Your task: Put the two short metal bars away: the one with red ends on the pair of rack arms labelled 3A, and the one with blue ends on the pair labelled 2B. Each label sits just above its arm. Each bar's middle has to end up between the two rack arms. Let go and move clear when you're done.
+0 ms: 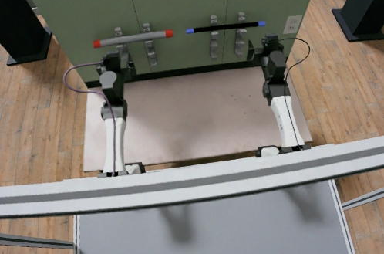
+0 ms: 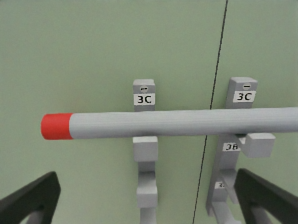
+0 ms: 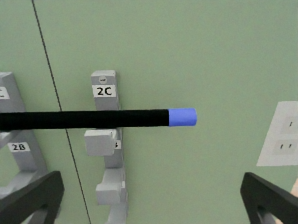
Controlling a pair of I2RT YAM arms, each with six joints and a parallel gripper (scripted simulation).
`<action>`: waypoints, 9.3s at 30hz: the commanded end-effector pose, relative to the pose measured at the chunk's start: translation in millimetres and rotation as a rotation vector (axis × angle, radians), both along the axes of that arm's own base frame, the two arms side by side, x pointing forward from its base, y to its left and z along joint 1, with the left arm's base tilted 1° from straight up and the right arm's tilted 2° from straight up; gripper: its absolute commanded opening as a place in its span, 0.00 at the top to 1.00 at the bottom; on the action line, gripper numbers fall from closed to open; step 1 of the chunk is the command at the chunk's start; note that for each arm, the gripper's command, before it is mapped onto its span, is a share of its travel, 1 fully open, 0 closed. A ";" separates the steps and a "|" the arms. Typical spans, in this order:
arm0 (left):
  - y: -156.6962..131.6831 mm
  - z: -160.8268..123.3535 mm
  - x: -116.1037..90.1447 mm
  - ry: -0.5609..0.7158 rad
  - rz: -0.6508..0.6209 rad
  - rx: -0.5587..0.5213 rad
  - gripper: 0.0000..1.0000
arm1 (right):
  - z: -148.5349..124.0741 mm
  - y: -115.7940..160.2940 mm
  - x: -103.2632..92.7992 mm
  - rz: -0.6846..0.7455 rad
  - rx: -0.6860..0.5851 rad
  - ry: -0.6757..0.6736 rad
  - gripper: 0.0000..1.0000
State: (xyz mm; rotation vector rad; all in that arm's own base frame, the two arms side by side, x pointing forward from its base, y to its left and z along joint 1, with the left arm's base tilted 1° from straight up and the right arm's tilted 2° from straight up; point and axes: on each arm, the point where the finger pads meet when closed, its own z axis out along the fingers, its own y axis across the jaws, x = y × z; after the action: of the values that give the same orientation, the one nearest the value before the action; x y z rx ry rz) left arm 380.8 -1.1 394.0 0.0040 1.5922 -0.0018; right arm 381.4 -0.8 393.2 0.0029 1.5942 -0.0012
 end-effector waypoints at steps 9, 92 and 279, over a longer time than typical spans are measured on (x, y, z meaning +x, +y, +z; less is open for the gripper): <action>1.1 8.1 -1.9 -0.021 0.004 -0.001 0.00 | 8.9 0.8 -2.5 0.003 -0.001 -0.023 0.00; -33.2 -58.0 -0.1 -0.009 -0.005 0.874 0.00 | -52.8 59.7 -2.4 0.017 -0.888 -0.037 0.00; -51.3 -26.3 43.4 -0.017 -0.009 1.556 0.00 | -94.6 106.9 -4.3 0.031 -1.581 -0.065 0.00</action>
State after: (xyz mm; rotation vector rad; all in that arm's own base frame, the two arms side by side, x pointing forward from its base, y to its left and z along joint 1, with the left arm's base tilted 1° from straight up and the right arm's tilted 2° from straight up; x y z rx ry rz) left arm 420.9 -55.7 359.7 1.2013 1.2200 1.1933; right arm 377.9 103.9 309.5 -1.1950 1.1540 -1.1997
